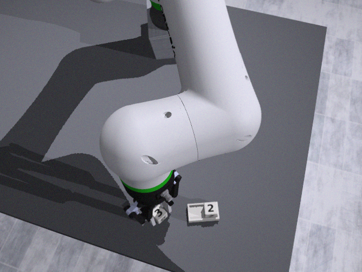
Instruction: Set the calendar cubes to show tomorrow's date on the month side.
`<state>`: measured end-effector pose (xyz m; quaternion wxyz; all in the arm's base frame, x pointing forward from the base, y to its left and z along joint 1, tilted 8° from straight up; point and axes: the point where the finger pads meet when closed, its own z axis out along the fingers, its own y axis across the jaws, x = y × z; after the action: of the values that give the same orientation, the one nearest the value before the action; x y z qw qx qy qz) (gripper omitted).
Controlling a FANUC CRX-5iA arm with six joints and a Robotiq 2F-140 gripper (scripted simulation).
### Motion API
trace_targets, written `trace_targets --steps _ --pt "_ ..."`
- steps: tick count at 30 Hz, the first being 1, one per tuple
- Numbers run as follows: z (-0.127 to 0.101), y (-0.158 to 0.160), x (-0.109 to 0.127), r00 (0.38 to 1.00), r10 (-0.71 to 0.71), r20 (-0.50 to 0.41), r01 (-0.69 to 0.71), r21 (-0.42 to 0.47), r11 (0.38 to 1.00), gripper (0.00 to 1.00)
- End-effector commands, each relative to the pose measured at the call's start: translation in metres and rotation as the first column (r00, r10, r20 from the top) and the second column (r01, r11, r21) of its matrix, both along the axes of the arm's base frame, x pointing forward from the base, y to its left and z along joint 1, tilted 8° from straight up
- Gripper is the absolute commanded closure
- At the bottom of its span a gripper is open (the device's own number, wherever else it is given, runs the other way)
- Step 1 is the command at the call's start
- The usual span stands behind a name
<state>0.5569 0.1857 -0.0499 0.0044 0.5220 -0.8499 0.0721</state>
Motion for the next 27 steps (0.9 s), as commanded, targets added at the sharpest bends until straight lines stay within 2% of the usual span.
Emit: trace_targets --steps 1,5,6,27 --pt "0.0002 0.0001 0.0002 1.000 0.000 0.000 0.000 0.000 1.000 0.65" --pt "0.0002 0.0001 0.0002 1.000 0.000 0.000 0.000 0.000 1.000 0.65" --pt "0.0002 0.0001 0.0002 1.000 0.000 0.000 0.000 0.000 1.000 0.76" --pt "0.0002 0.0001 0.0002 1.000 0.000 0.000 0.000 0.000 1.000 0.76"
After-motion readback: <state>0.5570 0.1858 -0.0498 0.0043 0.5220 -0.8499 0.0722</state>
